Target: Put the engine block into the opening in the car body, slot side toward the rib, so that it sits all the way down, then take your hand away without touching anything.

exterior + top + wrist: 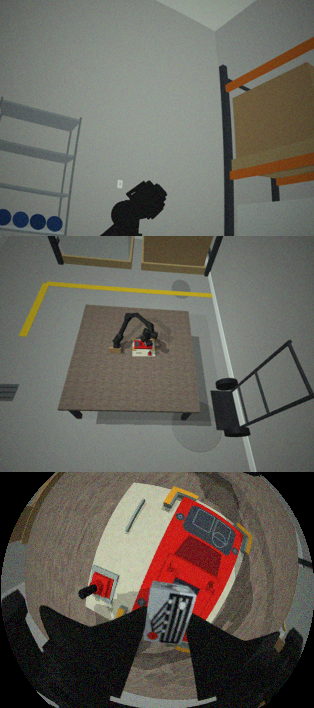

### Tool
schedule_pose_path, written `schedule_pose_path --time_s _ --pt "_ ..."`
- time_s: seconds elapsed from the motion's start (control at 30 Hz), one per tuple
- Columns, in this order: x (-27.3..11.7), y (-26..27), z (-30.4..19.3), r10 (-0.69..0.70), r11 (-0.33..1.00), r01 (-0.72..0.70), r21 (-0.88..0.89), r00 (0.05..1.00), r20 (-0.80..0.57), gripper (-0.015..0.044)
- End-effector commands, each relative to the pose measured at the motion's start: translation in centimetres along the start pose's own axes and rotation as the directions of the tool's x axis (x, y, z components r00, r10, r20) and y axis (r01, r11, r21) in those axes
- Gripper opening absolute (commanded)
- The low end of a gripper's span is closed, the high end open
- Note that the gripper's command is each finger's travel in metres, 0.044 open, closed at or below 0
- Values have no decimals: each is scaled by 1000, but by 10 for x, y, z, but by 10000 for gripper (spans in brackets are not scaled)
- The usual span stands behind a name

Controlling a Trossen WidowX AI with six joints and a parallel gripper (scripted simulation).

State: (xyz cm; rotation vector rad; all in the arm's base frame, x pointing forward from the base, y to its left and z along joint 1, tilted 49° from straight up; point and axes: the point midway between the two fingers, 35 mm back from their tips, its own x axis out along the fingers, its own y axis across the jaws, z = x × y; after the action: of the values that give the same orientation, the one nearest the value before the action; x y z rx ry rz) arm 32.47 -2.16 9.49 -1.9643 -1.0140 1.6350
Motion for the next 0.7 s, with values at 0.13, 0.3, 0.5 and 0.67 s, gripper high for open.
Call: schedule_pose_path --time_s 0.13,0.3,0.5,0.67 --pt "8 -14 -2 -15 976 15 217 1000 -1 0" --pt "9 -18 -3 -17 963 17 269 1000 -1 53" --pt "9 -18 -3 -17 953 17 303 1000 -1 159" --pt "9 -18 -3 -17 953 17 303 1000 -1 159"
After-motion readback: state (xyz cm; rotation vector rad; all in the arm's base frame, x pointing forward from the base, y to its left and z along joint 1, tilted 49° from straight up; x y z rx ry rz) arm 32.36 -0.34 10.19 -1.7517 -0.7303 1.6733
